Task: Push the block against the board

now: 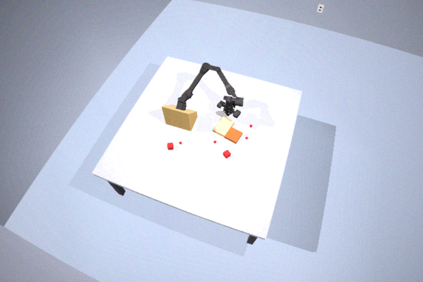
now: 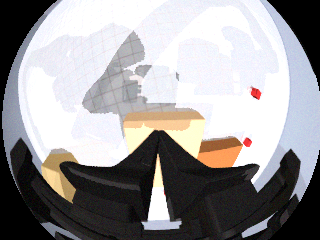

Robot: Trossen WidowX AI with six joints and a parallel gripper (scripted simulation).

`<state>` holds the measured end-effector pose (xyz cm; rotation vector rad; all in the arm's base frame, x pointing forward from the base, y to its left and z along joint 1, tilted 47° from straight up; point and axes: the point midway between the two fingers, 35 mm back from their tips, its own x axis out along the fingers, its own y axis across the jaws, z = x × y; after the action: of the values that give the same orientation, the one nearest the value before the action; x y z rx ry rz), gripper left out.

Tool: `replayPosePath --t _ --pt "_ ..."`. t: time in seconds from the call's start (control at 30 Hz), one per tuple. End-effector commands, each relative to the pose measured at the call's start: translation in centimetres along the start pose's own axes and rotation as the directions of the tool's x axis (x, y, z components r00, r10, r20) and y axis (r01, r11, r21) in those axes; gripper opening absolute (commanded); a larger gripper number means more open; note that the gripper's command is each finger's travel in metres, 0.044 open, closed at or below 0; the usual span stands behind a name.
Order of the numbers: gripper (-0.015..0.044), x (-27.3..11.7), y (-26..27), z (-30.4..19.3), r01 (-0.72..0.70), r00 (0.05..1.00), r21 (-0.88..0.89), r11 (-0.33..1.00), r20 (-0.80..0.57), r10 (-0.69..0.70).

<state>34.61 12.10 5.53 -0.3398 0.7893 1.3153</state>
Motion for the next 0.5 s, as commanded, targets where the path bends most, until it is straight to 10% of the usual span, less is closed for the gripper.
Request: replayPosePath --t 0.0,0.47 --pt "0.0000 -0.1 -0.6 1.1 0.004 1.000 -0.117 0.993 0.005 -0.004" --pt "0.0000 5.1 -1.2 2.8 0.004 1.000 -0.295 0.956 0.012 -0.001"
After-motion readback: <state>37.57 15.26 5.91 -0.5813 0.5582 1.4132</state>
